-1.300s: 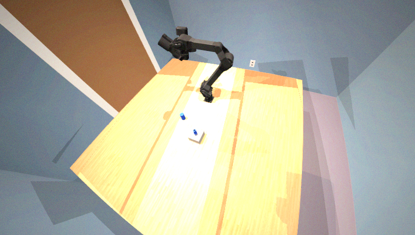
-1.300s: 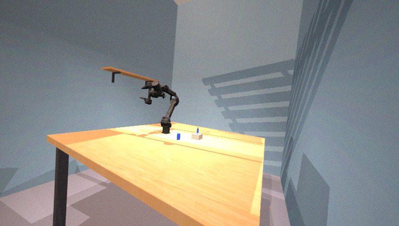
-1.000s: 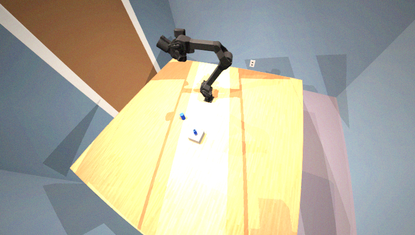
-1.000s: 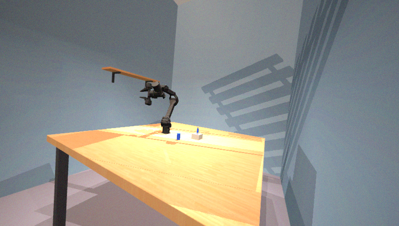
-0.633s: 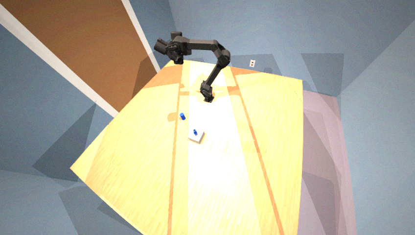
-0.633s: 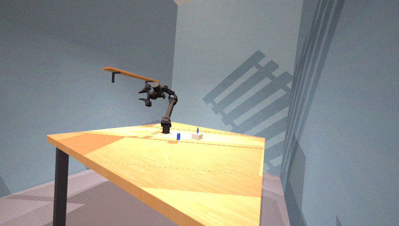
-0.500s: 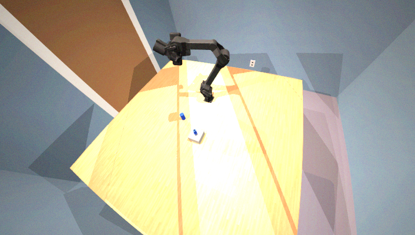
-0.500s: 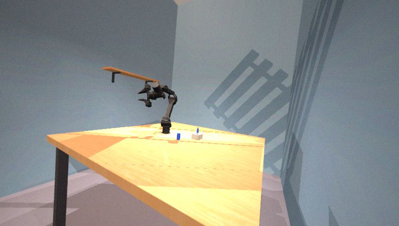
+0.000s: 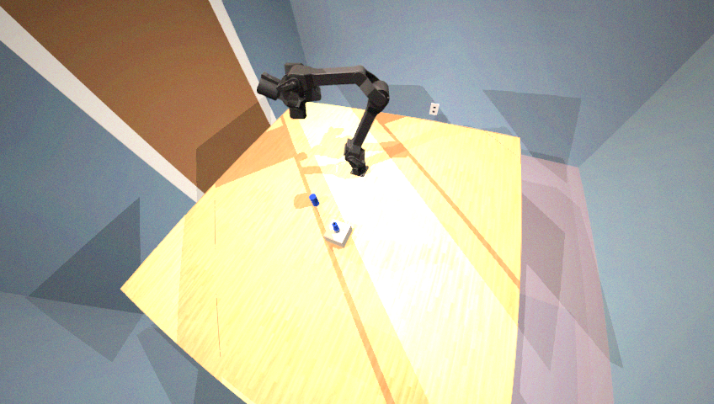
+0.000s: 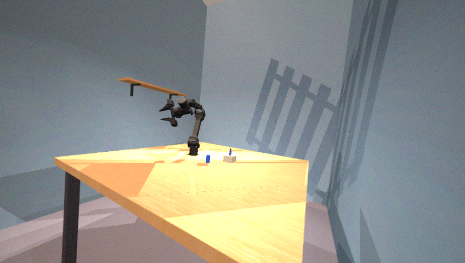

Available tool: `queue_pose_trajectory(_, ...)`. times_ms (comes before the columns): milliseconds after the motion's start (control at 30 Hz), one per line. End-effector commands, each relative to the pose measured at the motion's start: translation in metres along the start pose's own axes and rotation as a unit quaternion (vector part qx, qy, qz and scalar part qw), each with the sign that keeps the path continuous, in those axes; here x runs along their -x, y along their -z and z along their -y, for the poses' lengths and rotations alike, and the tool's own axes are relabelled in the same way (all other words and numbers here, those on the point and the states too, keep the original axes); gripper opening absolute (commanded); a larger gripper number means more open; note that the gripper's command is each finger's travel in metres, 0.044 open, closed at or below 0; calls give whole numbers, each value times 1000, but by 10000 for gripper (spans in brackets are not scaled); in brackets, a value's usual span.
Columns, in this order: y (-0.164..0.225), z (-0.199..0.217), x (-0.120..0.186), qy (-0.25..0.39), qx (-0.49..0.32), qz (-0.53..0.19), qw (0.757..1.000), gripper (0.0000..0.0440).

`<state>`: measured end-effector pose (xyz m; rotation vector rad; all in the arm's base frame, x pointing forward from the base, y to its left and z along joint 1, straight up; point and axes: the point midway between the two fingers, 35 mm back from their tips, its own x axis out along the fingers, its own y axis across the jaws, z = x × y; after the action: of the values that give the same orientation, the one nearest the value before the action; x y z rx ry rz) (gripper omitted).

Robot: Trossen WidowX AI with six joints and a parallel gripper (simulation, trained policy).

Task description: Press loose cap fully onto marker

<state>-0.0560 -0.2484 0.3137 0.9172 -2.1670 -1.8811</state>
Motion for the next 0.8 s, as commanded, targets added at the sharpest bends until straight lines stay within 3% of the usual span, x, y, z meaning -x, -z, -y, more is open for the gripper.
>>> queue_pose_trajectory(0,7,4,2,13,-5,-10,1000,286)
queue_pose_trajectory(767,51,55,19,107,-9,-61,992,311)
